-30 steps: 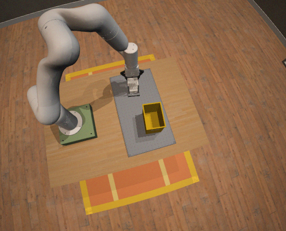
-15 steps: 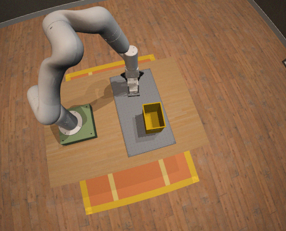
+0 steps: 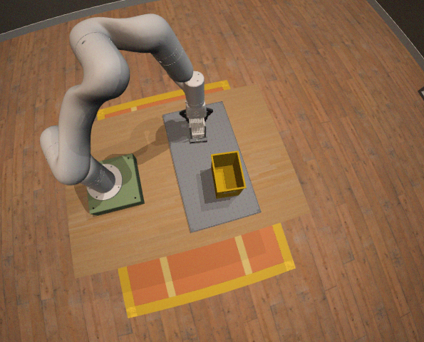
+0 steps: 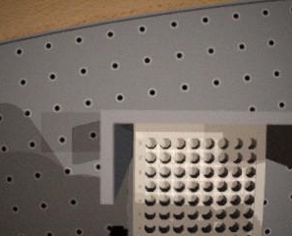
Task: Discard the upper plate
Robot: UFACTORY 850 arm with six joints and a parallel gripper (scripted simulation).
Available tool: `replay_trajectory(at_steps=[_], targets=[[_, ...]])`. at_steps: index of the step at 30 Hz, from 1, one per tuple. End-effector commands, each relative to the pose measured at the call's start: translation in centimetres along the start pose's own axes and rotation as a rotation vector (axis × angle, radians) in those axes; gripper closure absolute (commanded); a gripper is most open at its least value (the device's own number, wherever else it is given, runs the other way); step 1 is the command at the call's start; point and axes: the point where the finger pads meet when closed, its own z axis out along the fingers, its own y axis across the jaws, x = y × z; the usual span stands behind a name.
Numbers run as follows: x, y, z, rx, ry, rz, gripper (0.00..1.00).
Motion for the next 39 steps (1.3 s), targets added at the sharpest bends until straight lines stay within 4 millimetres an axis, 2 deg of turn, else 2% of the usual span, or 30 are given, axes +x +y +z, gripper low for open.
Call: replay_trajectory(at_steps=[1, 20, 39], targets=[[0.1, 0.1, 0.4, -0.002, 0.001, 0.0, 0.0], [0.1, 0.1, 3.2, -0.002, 0.001, 0.0, 0.0], [0.1, 0.1, 3.7, -0.002, 0.001, 0.0, 0.0]])
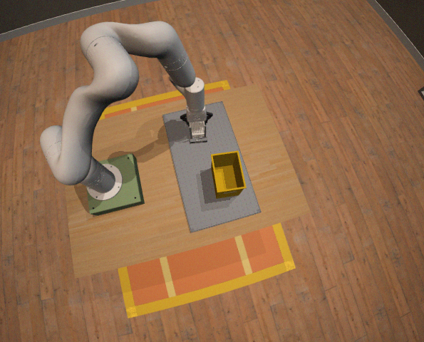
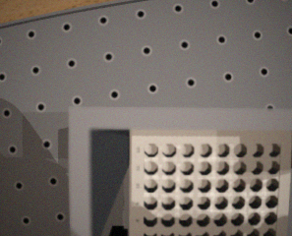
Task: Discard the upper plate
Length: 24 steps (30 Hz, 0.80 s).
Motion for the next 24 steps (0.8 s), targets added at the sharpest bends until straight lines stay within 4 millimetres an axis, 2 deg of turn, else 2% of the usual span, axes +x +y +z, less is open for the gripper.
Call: replay_trajectory(at_steps=[1, 24], targets=[[0.1, 0.1, 0.1, -0.002, 0.001, 0.0, 0.0], [0.1, 0.1, 1.4, -0.002, 0.001, 0.0, 0.0]])
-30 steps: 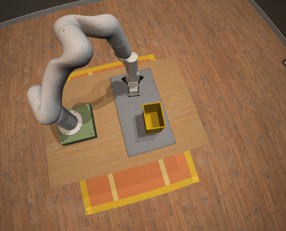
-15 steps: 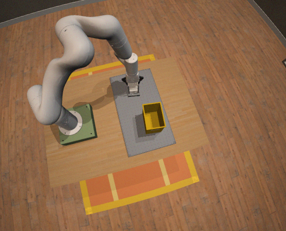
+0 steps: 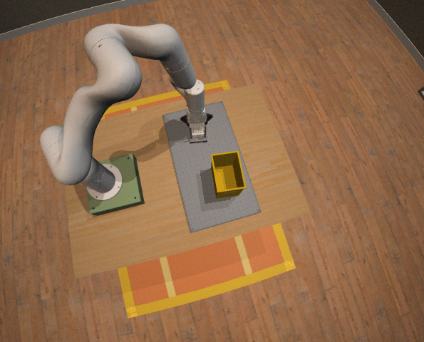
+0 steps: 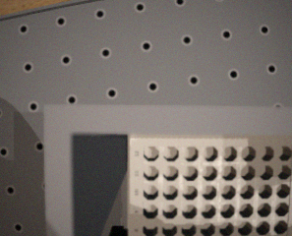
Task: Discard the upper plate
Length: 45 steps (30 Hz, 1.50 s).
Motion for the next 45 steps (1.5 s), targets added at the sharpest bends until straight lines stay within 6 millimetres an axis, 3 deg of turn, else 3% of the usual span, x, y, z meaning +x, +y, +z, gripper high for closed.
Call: replay_trajectory(at_steps=[1, 21, 22, 45], targets=[[0.05, 0.08, 0.09, -0.002, 0.001, 0.0, 0.0], [0.05, 0.09, 0.29, -0.002, 0.001, 0.0, 0.0], [0.05, 0.08, 0.23, -0.002, 0.001, 0.0, 1.0], [0.05, 0.08, 0.24, -0.002, 0.001, 0.0, 1.0]])
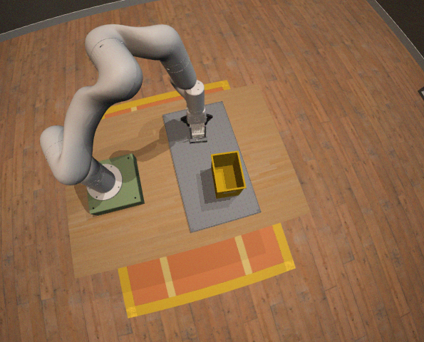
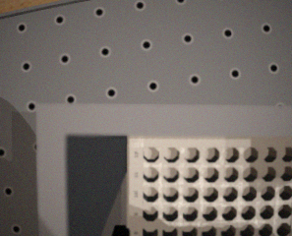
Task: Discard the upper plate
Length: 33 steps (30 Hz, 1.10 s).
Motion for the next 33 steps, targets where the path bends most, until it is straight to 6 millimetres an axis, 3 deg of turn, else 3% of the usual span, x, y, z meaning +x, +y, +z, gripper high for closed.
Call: replay_trajectory(at_steps=[1, 33], targets=[[0.05, 0.09, -0.08, -0.002, 0.001, 0.0, 1.0], [0.05, 0.09, -0.42, -0.002, 0.001, 0.0, 1.0]])
